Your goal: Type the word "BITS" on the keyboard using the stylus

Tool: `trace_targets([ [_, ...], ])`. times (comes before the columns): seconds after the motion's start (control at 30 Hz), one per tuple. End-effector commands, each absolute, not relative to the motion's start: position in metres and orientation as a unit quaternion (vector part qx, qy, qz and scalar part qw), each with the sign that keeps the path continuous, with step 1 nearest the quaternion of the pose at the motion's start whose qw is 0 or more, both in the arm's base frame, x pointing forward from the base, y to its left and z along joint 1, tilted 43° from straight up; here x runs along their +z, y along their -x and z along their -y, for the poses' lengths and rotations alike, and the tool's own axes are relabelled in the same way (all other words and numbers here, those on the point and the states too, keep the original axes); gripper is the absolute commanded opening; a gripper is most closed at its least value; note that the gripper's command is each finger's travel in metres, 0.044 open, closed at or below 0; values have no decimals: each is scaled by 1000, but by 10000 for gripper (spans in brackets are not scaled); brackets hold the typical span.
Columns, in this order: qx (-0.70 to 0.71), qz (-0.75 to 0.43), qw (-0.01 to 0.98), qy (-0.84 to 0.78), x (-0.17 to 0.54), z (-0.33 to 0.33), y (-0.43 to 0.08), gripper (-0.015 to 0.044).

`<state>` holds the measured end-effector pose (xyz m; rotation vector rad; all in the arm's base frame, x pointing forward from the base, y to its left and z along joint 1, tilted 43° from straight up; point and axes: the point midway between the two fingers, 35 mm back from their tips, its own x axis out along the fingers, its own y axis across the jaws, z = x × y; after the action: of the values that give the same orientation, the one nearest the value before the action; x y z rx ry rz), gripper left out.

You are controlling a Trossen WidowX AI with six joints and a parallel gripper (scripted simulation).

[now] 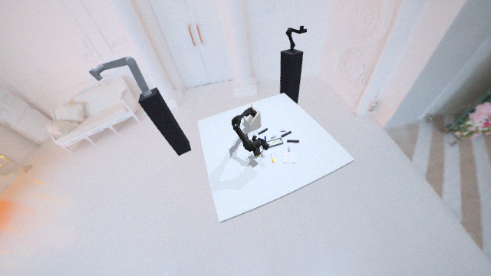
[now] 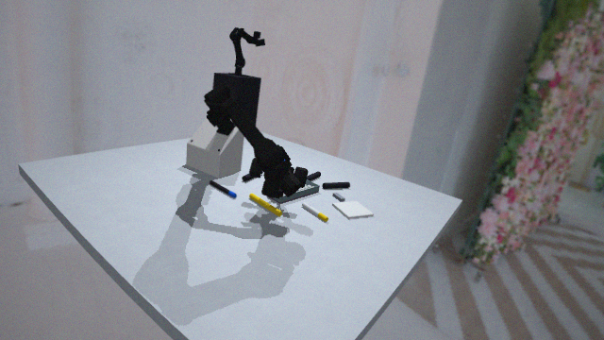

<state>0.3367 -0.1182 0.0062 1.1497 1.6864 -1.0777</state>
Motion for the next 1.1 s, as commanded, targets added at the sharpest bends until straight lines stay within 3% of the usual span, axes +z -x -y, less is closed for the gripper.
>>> trace_targets([
  [0.0, -426, -668, 409, -453, 5, 121, -338, 81],
  [1.07, -426, -668, 409, -453, -4, 129, -338, 81],
])
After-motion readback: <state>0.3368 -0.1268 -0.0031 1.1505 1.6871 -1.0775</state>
